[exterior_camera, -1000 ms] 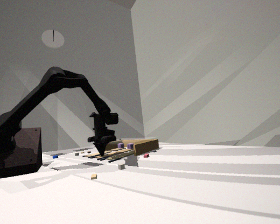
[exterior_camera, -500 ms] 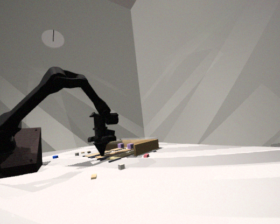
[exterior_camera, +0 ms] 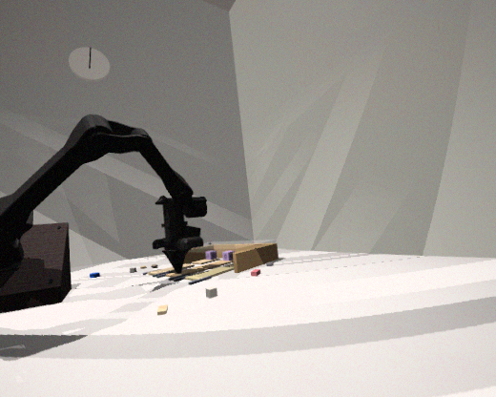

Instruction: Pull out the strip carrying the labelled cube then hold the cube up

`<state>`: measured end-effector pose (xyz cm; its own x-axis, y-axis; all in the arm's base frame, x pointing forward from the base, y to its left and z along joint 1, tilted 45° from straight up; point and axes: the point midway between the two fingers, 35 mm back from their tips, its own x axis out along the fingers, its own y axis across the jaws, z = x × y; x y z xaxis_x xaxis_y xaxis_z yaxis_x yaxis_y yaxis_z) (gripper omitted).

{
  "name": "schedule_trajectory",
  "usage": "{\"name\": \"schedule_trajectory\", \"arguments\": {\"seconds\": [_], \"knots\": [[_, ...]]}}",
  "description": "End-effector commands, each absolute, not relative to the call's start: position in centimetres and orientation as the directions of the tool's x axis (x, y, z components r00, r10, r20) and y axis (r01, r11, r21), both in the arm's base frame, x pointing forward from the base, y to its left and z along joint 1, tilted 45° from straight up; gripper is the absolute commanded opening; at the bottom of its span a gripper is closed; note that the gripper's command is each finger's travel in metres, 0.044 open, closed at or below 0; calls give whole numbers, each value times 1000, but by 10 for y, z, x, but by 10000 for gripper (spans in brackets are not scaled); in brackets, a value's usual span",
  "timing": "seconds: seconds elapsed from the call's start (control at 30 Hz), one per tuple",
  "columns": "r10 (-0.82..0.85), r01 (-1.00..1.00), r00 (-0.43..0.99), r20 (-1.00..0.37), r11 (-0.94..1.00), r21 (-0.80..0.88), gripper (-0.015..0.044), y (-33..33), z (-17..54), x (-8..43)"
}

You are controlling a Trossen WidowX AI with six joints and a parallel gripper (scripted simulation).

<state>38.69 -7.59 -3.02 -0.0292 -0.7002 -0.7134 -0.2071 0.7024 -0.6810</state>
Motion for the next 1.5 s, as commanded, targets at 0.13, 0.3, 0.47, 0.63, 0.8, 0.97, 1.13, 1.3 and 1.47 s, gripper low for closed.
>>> {"name": "schedule_trajectory", "arguments": {"seconds": [0.13, 0.3, 0.47, 0.63, 0.8, 0.97, 1.13, 1.3, 1.47], "knots": [[-704, -207, -36, -710, 700, -683, 0, -81, -33, 384], [-704, -208, -37, -710, 700, -683, 0, -81, -32, 376], [-704, -208, -37, -710, 700, -683, 0, -82, -31, 368], [-704, -208, -37, -710, 700, -683, 0, -83, -30, 361], [-704, -209, -38, -709, 700, -683, 0, -84, -29, 353], [-704, -209, -38, -709, 700, -683, 0, -85, -28, 346], [-704, -209, -38, -709, 700, -683, 0, -86, -27, 339], [-704, -210, -39, -709, 700, -683, 0, -87, -26, 331], [-704, -210, -39, -709, 700, -683, 0, -88, -25, 324]]}}
